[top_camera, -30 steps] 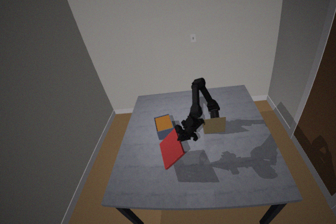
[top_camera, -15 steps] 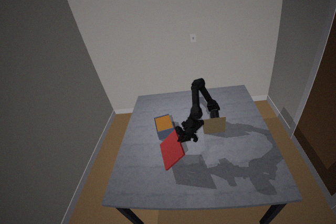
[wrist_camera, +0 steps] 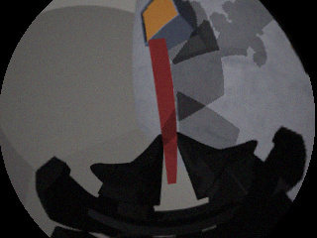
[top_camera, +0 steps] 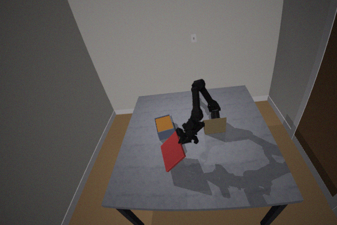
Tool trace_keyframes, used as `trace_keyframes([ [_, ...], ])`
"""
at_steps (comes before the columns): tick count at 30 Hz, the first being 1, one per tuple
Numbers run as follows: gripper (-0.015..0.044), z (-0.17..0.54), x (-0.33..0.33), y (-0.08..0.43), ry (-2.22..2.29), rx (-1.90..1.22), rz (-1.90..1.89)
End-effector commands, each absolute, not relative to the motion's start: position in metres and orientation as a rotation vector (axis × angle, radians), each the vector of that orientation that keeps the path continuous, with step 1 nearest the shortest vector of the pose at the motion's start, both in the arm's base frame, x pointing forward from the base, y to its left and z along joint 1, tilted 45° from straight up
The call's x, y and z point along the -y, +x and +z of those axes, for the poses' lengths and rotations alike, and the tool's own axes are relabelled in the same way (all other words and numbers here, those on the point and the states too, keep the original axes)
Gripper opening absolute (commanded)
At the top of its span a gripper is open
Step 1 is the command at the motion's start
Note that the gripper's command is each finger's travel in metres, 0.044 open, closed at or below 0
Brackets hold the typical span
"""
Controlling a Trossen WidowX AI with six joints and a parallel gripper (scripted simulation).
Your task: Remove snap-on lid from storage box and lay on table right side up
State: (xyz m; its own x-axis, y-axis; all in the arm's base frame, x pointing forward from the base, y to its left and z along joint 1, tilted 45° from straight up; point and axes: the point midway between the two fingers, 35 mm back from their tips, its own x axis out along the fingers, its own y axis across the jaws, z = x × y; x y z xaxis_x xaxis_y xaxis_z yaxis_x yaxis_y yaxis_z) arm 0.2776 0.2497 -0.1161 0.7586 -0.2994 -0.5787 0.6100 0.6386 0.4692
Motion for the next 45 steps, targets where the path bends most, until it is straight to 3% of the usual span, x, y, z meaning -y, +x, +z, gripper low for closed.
trace_keyframes([
  [1,0.0,-0.117,-0.249,0.278,0.702,-0.48,-0.536],
  [45,0.0,-0.143,-0.225,0.279,0.701,-0.479,-0.536],
])
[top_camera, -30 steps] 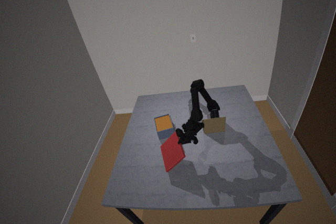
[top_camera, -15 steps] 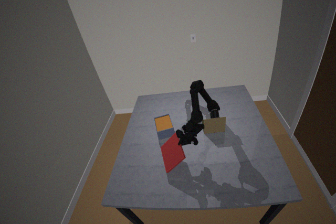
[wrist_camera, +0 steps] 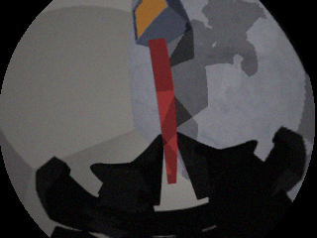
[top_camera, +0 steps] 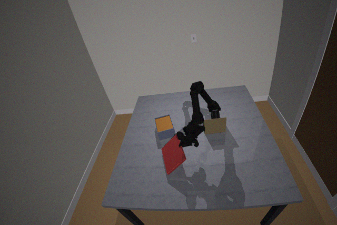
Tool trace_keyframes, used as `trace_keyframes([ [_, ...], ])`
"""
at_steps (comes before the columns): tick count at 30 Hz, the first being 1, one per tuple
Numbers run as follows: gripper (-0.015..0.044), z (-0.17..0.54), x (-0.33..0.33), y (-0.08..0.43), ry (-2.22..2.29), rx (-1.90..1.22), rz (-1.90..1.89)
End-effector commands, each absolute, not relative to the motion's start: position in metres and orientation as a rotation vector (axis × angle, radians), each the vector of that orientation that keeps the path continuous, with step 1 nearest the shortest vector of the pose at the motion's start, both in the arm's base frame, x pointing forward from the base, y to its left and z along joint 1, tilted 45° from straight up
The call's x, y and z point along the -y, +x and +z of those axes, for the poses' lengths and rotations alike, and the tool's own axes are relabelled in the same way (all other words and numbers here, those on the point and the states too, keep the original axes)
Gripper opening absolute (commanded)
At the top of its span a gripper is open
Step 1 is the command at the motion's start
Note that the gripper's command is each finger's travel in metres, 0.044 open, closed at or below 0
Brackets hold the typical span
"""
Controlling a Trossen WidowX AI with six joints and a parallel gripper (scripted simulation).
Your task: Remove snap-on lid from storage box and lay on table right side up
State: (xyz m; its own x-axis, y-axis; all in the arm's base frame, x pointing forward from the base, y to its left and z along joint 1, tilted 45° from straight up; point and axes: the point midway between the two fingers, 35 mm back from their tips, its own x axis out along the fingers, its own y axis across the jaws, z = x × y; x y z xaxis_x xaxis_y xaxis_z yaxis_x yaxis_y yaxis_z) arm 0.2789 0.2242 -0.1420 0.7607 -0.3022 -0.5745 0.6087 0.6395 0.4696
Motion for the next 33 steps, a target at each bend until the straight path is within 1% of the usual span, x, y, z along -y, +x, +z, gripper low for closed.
trace_keyframes([
  [1,0.0,-0.144,-0.224,0.279,0.701,-0.479,-0.536],
  [33,0.0,-0.162,-0.206,0.28,0.7,-0.478,-0.536],
])
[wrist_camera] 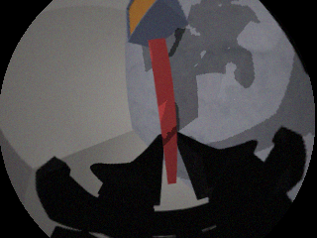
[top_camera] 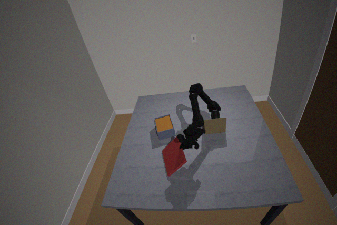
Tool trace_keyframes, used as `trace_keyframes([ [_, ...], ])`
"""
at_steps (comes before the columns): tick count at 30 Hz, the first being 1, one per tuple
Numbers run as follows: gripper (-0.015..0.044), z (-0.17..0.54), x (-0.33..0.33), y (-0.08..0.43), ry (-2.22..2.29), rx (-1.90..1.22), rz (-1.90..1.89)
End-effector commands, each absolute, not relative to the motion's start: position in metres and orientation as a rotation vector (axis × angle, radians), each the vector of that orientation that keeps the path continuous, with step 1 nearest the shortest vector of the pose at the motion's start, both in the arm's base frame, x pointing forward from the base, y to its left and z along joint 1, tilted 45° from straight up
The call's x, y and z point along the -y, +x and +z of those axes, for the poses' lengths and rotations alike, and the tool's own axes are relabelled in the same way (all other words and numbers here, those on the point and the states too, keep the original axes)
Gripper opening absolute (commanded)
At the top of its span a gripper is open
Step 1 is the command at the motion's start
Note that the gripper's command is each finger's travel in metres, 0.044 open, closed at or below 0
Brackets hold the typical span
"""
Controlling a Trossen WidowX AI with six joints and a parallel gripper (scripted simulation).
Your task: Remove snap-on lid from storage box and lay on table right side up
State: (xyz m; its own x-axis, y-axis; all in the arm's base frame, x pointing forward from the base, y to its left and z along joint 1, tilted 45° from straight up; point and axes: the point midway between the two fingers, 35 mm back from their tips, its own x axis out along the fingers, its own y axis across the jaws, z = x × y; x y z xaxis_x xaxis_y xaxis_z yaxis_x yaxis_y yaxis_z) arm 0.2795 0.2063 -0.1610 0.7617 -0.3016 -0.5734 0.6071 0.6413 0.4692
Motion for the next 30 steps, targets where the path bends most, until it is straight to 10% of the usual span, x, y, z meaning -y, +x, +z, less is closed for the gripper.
trace_keyframes([
  [1,0.0,-0.163,-0.206,0.28,0.7,-0.478,-0.536],
  [30,0.0,-0.18,-0.189,0.281,0.699,-0.478,-0.536],
])
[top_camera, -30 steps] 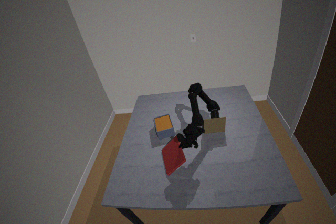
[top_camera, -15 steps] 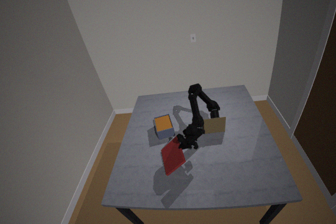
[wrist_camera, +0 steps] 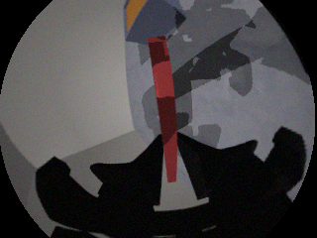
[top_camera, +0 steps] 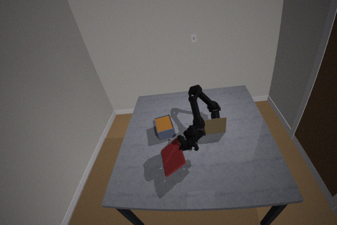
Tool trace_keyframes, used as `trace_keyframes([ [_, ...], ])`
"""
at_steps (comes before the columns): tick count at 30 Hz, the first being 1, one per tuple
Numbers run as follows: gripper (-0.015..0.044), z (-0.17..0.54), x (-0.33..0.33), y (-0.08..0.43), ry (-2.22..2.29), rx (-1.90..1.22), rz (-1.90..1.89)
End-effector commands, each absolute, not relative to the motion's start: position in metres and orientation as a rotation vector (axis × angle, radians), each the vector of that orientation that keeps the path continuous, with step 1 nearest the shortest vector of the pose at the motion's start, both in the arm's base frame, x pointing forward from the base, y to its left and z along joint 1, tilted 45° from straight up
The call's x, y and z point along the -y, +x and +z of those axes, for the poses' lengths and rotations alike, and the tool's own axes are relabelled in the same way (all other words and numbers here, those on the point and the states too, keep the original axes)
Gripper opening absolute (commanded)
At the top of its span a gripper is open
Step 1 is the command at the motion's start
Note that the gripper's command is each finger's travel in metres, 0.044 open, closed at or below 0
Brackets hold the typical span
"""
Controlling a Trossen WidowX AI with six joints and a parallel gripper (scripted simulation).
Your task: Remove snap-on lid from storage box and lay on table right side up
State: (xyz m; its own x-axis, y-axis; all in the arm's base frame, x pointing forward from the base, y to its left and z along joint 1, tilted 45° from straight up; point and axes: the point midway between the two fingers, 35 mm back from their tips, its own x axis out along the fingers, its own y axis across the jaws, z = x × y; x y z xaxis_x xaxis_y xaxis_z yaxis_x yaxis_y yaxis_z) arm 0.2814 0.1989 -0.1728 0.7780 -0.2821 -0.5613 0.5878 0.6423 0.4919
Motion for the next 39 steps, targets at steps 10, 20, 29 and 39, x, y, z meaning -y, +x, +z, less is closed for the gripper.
trace_keyframes([
  [10,0.0,-0.186,-0.184,0.281,0.699,-0.477,-0.536],
  [20,0.0,-0.191,-0.178,0.281,0.699,-0.477,-0.536],
  [29,0.0,-0.197,-0.173,0.281,0.698,-0.477,-0.536],
  [39,0.0,-0.202,-0.167,0.281,0.698,-0.476,-0.536],
])
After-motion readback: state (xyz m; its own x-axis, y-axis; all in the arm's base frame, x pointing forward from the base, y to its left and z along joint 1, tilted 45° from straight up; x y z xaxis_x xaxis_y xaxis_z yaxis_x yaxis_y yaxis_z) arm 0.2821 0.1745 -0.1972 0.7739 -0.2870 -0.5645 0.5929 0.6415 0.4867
